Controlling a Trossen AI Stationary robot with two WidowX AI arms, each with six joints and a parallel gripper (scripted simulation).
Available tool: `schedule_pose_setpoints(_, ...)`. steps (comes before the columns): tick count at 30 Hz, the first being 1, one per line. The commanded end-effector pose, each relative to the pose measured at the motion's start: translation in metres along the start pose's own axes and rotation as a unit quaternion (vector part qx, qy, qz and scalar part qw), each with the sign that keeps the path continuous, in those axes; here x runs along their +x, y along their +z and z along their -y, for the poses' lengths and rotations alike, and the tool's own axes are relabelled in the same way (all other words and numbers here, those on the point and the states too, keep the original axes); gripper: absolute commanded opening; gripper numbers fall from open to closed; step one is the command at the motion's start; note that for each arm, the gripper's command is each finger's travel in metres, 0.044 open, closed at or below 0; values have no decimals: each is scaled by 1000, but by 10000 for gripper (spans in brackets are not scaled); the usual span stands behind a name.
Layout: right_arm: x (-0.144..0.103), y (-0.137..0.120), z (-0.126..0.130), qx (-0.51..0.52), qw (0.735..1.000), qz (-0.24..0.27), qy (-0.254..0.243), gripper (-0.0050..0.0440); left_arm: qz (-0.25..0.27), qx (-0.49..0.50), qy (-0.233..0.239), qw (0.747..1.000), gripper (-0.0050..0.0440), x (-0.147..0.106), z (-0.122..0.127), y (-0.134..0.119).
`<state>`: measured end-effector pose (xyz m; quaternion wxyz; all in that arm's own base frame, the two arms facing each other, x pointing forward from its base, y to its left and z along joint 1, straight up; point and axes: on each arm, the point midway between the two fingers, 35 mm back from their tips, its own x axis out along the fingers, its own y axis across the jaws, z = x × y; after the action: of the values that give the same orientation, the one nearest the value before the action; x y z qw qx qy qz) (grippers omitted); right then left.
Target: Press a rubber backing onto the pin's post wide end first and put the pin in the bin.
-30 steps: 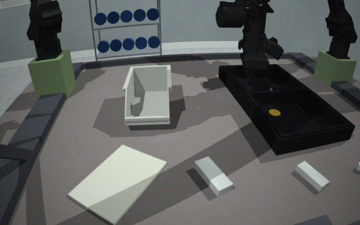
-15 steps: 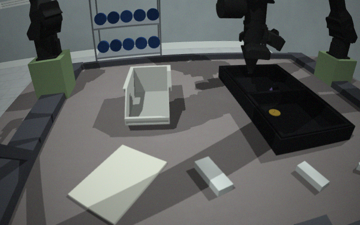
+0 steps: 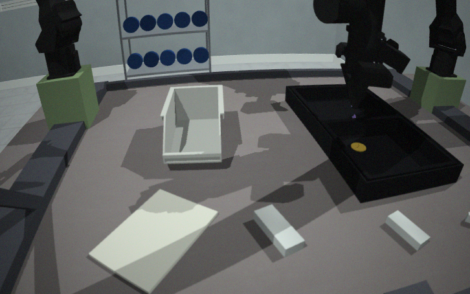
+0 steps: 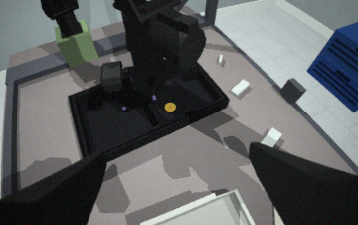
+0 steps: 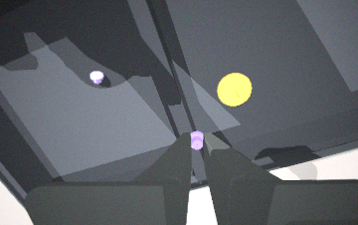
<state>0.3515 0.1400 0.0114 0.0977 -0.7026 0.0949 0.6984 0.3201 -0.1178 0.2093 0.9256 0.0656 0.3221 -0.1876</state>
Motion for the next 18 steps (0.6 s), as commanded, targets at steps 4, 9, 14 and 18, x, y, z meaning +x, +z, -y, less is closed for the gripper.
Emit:
schedule_pose_setpoints(4, -5, 6, 35, 6, 1000, -4, -4, -50, 15, 8, -8, 1000, 440, -5, 1, 7)
schedule_pose_setpoints(9, -5, 9, 43, 7, 1000, -4, -5, -50, 14, 6, -6, 1000, 440, -4, 1, 7)
schedule_pose_setpoints(14, -8, 9, 41, 6, 1000, -7, -7, -50, 14, 6, -6, 1000, 440, -4, 1, 7)
schedule_pose_setpoints(18, 5, 12, 37, 7, 1000, 2, 1, -50, 14, 6, -6, 1000, 440, -4, 1, 7)
